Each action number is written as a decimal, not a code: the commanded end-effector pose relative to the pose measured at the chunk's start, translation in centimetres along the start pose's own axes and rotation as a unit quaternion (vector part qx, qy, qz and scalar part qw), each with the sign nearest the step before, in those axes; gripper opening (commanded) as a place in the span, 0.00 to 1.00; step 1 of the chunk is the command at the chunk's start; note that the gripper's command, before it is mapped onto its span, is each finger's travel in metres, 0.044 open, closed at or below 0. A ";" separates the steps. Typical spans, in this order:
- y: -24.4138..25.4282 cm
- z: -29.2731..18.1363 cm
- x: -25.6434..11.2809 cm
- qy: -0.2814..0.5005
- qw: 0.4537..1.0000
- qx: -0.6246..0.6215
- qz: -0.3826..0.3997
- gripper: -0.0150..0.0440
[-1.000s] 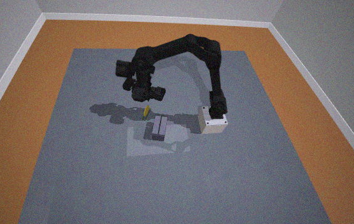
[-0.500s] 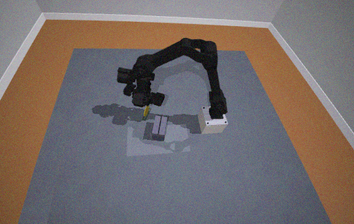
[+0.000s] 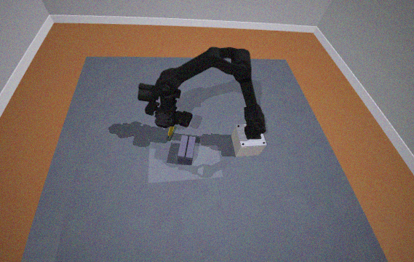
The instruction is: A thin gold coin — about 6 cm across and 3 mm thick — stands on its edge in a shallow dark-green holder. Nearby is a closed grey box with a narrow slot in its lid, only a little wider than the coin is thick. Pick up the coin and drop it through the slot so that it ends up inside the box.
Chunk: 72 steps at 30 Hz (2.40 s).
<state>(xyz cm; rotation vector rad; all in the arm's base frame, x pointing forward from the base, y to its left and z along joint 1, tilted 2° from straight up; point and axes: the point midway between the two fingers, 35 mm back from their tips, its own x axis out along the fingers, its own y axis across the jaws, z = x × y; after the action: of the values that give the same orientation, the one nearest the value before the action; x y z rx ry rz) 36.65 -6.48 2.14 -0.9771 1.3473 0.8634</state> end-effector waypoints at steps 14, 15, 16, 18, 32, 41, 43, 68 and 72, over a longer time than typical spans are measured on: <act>0.4 0.0 3.1 -0.001 1.000 0.000 0.007 0.53; 0.4 0.0 3.3 -0.001 1.000 0.000 0.007 0.53; 0.4 0.0 3.4 -0.001 1.000 0.000 0.007 0.53; 0.4 0.0 3.8 -0.001 1.000 0.000 0.007 0.53; 0.7 -0.1 5.9 -0.001 1.000 0.000 0.007 0.53; 0.7 -0.1 5.9 -0.001 1.000 0.000 0.007 0.28; 0.7 -0.1 5.9 -0.001 1.000 0.000 0.007 0.26; 0.2 0.0 1.5 -0.001 1.000 0.000 0.007 0.25; 0.2 0.0 0.5 -0.001 1.000 0.000 0.007 0.25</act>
<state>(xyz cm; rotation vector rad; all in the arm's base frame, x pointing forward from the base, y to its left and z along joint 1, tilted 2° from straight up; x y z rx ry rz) 36.26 -6.47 0.75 -0.9650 1.3627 0.8777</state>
